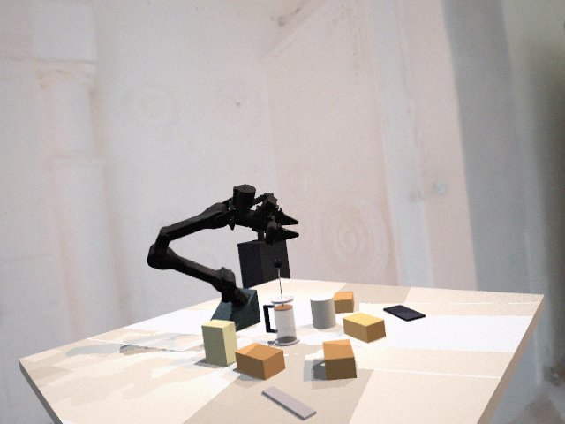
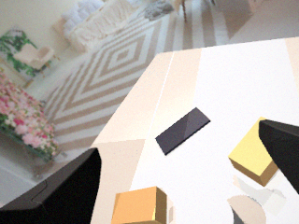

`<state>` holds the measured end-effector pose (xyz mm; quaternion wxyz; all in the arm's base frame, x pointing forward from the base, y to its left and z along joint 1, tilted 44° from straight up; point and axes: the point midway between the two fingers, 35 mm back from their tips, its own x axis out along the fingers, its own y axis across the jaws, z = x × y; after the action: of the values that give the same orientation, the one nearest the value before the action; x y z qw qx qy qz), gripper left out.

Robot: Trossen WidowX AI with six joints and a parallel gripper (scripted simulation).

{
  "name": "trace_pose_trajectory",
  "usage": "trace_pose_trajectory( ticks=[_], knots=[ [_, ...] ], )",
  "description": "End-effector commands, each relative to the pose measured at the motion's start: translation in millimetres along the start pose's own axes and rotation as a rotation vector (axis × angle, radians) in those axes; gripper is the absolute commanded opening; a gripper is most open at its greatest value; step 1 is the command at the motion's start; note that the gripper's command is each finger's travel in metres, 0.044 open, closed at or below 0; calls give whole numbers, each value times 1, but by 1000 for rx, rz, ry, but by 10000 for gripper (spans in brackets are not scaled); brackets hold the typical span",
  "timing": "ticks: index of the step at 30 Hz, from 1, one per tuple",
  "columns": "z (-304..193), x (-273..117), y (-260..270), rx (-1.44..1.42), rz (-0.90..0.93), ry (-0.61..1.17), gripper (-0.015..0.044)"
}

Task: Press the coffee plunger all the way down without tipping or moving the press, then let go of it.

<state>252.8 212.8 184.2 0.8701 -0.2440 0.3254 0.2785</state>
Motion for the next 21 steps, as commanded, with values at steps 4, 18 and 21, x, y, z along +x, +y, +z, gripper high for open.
trace_pose_trajectory(
  ticks=[4,18,21],
  knots=[
    [-65,-38,-8,19,-711,272,440],
    [-74,-55,-31,26,-941,-1,440],
    [-80,-53,-33,56,-939,-7,440]
  ],
)
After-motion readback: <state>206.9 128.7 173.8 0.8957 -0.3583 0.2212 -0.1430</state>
